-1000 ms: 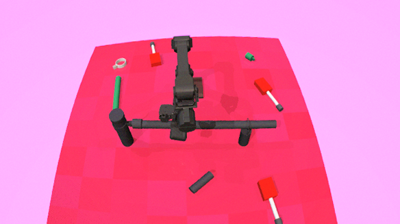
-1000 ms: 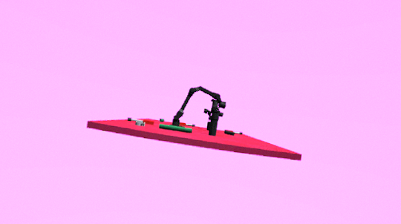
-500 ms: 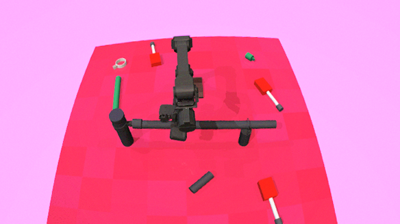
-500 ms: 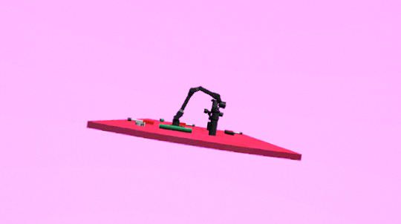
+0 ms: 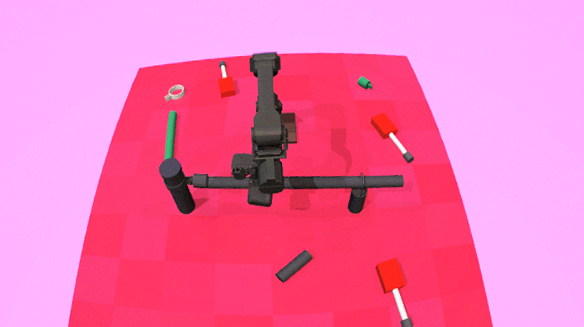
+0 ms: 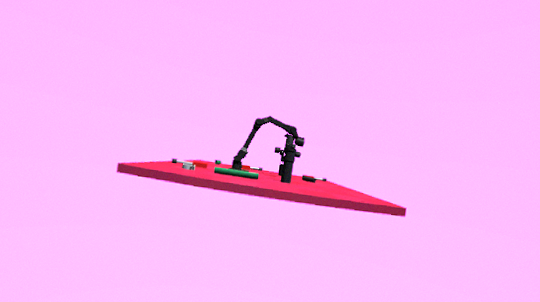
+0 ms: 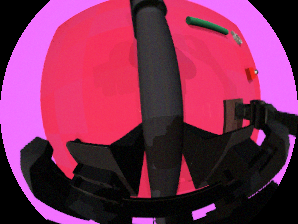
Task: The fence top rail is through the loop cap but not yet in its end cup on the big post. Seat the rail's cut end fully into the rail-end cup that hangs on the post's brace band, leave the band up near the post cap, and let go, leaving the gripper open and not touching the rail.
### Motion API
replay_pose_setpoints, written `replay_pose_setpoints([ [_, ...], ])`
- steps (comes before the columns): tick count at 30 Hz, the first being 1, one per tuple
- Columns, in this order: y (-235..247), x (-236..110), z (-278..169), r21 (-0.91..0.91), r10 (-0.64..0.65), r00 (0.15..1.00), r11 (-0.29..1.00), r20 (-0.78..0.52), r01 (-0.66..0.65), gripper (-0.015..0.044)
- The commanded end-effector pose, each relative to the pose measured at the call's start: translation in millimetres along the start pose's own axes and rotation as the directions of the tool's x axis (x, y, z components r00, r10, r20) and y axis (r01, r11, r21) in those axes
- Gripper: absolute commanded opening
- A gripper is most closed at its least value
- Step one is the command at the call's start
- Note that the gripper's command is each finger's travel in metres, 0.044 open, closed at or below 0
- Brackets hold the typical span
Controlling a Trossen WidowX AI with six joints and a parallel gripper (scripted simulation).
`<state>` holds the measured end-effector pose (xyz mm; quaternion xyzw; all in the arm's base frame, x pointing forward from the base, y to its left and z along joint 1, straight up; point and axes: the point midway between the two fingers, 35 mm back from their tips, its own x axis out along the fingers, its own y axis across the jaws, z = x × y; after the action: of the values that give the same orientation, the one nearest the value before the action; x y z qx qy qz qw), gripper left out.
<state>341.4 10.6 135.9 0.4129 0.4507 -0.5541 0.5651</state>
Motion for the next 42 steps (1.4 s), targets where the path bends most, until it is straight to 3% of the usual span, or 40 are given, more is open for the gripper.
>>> replay_pose_setpoints([
  [1,0.0,-3.2,10.9,0.005,0.008,1.0,1.0,0.02,-0.008,0.0],
  [42,3.3,-7.1,30.1,0.005,0.008,1.0,1.0,0.021,-0.008,0.0],
])
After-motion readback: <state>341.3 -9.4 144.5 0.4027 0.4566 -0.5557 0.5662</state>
